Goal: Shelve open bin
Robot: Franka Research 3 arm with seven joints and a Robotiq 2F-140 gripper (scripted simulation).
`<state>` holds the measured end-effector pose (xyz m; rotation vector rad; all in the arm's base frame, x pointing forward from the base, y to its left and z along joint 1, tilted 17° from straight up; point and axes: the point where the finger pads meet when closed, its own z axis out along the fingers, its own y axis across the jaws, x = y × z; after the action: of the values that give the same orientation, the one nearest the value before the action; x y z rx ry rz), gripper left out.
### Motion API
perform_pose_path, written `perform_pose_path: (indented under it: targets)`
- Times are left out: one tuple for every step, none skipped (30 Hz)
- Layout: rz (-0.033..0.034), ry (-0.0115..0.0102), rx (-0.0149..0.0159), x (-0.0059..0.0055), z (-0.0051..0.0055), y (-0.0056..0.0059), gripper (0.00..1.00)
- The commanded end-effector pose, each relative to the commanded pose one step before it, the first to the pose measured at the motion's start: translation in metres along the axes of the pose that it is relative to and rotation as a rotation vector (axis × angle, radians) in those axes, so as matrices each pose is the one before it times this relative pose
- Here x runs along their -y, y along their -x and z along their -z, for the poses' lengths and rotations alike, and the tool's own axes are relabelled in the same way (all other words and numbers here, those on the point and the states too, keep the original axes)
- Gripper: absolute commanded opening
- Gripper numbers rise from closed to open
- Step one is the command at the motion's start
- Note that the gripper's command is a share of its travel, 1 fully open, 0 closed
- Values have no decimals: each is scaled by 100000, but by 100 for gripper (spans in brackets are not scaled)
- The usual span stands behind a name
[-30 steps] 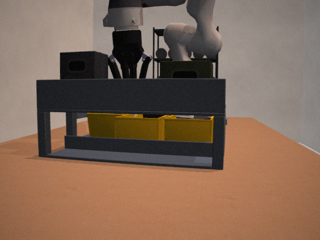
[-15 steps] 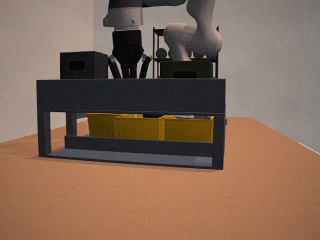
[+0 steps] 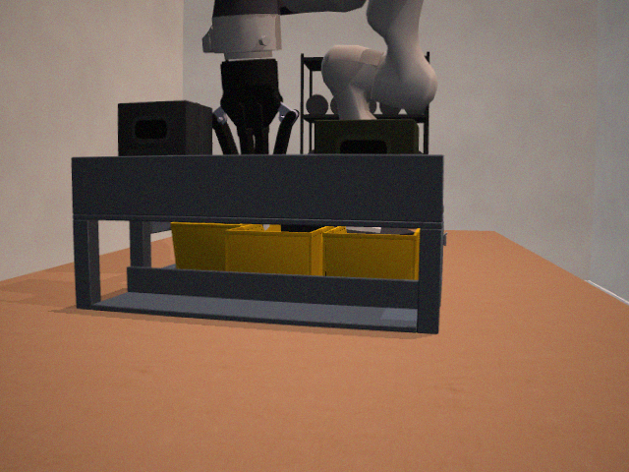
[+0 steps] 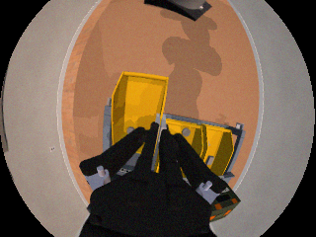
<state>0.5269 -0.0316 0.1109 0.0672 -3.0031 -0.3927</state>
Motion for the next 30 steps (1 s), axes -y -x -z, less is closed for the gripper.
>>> perform_pose_path:
  targets:
    - [198,78,552,62,-38,160,0]
    - [0,1,110,2,2,36,0]
    - [0,1,121,2,2,39,0]
    - [0,1,131,2,2,42,0]
    - [0,1,140,2,2,46,0]
    - [0,1,149,2,2,48,0]
    - [0,1,157,3,2,51,0]
    - [0,0,0,0,0,0,0]
    - [0,0,0,0,0,0,0]
    - [0,2,164,2,2,53,0]
    - [0,2,171,2,2,56,0]
    - [0,2,176,3,2,57,0]
    - [0,2,181,3,2,59,0]
    - [0,2,185,3,2,60,0]
    - [0,2,187,3,2,61,0]
    - [0,2,189,3,2,61,0]
    - [0,2,189,3,2,61,0]
    - [0,3,188,3,1,61,0]
    - [0,2,186,3,1,61,0]
    - [0,2,183,3,1,60,0]
    - [0,2,180,3,1,59,0]
    - [0,2,175,3,1,57,0]
    - [0,2,169,3,1,55,0]
    - [0,2,163,3,1,53,0]
    - [0,0,0,0,0,0,0]
    - [0,0,0,0,0,0,0]
    - [0,2,155,2,0,50,0]
    - [0,2,146,2,0,48,0]
    - [0,2,138,2,0,45,0]
    - [0,2,128,2,0,42,0]
